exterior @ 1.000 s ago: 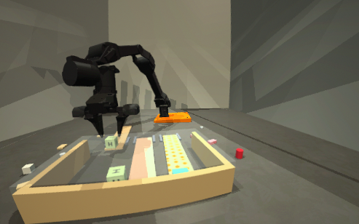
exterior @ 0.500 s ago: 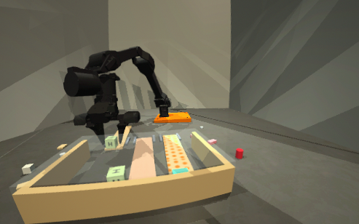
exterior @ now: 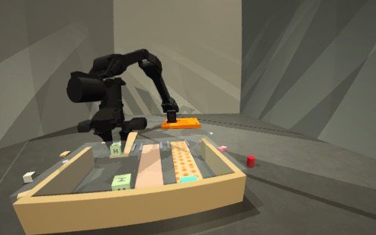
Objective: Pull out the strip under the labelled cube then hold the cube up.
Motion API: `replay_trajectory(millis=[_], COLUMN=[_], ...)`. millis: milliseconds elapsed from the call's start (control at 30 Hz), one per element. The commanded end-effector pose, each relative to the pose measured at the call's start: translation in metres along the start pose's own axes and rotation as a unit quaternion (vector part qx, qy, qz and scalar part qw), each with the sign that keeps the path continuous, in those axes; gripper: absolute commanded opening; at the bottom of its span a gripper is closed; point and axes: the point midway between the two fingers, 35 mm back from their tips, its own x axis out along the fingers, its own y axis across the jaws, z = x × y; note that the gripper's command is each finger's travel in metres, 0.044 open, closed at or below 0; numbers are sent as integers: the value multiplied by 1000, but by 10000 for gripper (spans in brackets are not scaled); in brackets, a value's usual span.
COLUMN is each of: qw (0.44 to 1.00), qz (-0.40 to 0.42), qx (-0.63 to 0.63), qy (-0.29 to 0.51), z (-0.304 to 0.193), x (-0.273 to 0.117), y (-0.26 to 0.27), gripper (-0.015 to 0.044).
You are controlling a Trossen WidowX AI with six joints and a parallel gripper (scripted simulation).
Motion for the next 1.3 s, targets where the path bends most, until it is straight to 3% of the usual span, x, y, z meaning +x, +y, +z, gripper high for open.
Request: replay_trajectory(millis=[0,133,633,1267], qw=[1000,1000,1000,1000], qz=[0,0,-1,0], qx=[0,0,1,1], qy=[0,0,4,6], z=[0,-2,-51,-96], x=[0,-2,-40,-44], y=[0,1,25,46], gripper=[92,0,0,0])
